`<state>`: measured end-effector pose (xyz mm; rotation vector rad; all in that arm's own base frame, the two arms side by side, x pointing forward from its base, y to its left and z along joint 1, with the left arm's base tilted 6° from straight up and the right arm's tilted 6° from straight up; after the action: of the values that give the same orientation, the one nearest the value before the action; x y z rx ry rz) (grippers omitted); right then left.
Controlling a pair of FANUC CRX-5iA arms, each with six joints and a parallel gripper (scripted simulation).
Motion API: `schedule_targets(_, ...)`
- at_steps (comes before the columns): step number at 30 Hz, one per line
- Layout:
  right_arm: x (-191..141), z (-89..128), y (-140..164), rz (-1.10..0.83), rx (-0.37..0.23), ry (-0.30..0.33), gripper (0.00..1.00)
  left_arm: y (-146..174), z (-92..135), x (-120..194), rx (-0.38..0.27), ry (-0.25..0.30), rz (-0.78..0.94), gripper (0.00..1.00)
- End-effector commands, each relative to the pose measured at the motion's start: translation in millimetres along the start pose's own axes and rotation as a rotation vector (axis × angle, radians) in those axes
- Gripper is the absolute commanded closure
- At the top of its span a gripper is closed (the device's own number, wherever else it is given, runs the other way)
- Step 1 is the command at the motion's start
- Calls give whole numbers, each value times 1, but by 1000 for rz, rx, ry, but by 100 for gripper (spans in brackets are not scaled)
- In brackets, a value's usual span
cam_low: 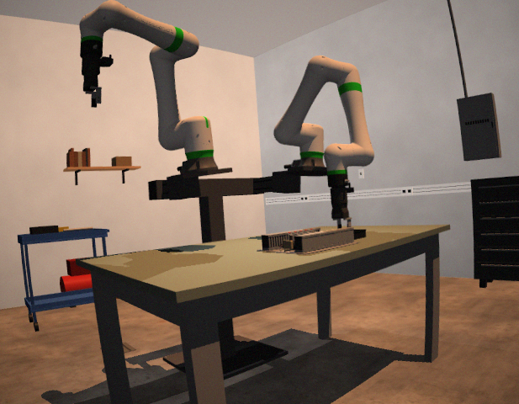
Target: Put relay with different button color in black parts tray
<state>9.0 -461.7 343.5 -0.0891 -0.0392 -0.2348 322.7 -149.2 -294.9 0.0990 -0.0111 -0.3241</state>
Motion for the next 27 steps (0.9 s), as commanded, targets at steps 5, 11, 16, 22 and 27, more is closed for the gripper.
schedule_targets(5,0,1,0,0,-2,0,0,0,2,1,0,-1,0,2)
schedule_targets(11,0,1,0,0,-2,0,0,0,5,1,0,-1,0,2)
schedule_targets(16,0,1,0,0,-2,0,0,0,8,1,0,-1,0,2)
schedule_targets(22,0,1,0,0,-2,0,0,0,10,1,0,-1,0,2)
schedule_targets(27,0,1,0,0,-2,0,0,0,12,1,0,-1,0,2)
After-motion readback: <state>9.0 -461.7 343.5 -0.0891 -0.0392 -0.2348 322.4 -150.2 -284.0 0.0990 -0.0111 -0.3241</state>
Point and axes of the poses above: on each arm, the point where the finger pads meet when closed, its own z axis back along the fingers, its own x axis across the jaws, y = z × x, the point moved 1 cm from there along z, back along the fingers, and after that the axes turned 15 degrees about -z, right-handed, at the moved point
